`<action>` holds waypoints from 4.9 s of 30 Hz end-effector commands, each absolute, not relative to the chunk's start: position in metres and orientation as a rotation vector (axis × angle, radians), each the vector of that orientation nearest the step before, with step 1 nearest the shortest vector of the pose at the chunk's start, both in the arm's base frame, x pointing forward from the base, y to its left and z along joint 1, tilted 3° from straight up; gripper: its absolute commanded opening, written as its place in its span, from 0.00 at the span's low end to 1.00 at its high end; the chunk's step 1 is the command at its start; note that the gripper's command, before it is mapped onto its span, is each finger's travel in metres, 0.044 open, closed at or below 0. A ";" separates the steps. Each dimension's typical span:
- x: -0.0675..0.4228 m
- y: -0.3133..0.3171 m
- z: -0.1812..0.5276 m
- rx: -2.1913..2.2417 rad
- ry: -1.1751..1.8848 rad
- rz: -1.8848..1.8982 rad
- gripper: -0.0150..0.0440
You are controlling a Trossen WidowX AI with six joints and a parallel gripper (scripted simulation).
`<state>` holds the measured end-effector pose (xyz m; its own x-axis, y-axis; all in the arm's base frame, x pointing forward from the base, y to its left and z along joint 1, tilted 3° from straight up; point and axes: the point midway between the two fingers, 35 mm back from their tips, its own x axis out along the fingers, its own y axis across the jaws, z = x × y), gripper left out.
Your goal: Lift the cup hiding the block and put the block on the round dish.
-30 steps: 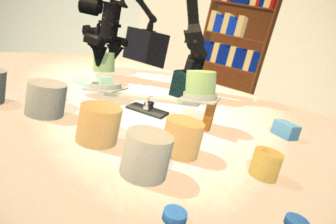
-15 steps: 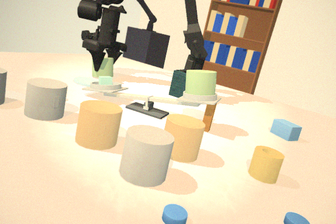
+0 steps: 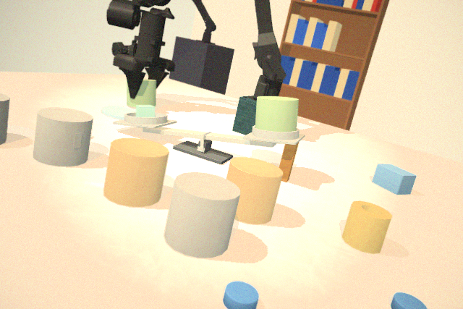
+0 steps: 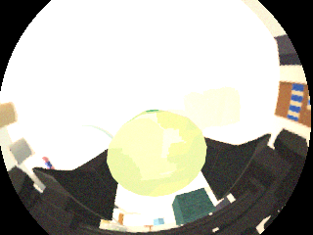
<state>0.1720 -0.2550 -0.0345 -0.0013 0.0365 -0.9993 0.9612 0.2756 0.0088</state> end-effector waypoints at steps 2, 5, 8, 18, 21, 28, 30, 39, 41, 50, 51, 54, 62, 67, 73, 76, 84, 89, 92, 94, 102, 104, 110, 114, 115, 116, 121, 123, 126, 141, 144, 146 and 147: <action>0.172 -0.255 -0.032 1.028 1.352 -0.981 0.97; 0.173 -0.257 -0.008 1.025 1.353 -0.979 1.00; 0.172 -0.258 0.018 1.022 1.354 -0.978 1.00; 0.198 -0.241 0.029 0.956 1.364 -0.919 0.78; 0.222 -0.222 0.030 0.882 1.397 -0.839 0.69; 0.272 -0.169 0.032 0.707 1.464 -0.650 0.69; 0.284 -0.152 0.033 0.657 1.480 -0.595 0.69; 0.322 -0.072 0.035 0.447 1.536 -0.368 0.69; 0.323 -0.071 0.036 0.443 1.536 -0.364 0.69; 0.323 -0.070 0.021 0.443 1.536 -0.364 0.69; 0.323 -0.070 0.020 0.443 1.536 -0.364 0.69; 0.323 -0.070 0.016 0.443 1.536 -0.364 0.69; 0.323 -0.069 0.003 0.443 1.536 -0.364 0.69; 0.323 -0.069 -0.005 0.443 1.537 -0.364 0.69; 0.323 -0.068 -0.014 0.443 1.537 -0.364 0.69; 0.323 -0.068 -0.017 0.443 1.537 -0.364 0.69; 0.323 -0.068 -0.017 0.443 1.537 -0.364 0.47; 0.323 -0.068 -0.015 0.443 1.537 -0.364 0.35; 0.325 -0.069 0.001 0.443 1.536 -0.364 0.25; 0.326 -0.070 0.015 0.443 1.536 -0.364 0.25; 0.323 -0.073 0.074 0.443 1.536 -0.364 0.25; 0.322 -0.073 0.079 0.443 1.536 -0.364 0.25; 0.321 -0.078 0.076 0.442 1.536 -0.364 0.25; 0.318 -0.093 0.069 0.441 1.536 -0.366 0.25; 0.317 -0.097 0.068 0.441 1.536 -0.366 0.25; 0.316 -0.100 0.066 0.440 1.536 -0.366 0.25; 0.310 -0.118 0.058 0.439 1.536 -0.368 0.25; 0.307 -0.126 0.054 0.438 1.536 -0.368 0.25; 0.303 -0.136 0.049 0.438 1.536 -0.369 0.25; 0.275 -0.185 0.025 0.435 1.538 -0.372 0.25; 0.268 -0.194 0.020 0.435 1.538 -0.372 0.25; 0.265 -0.198 0.018 0.435 1.538 -0.372 0.25; 0.264 -0.199 0.017 0.435 1.538 -0.372 0.25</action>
<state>0.2687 -0.1933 0.0219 0.0090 0.0391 -0.9992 0.4969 0.8670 0.0384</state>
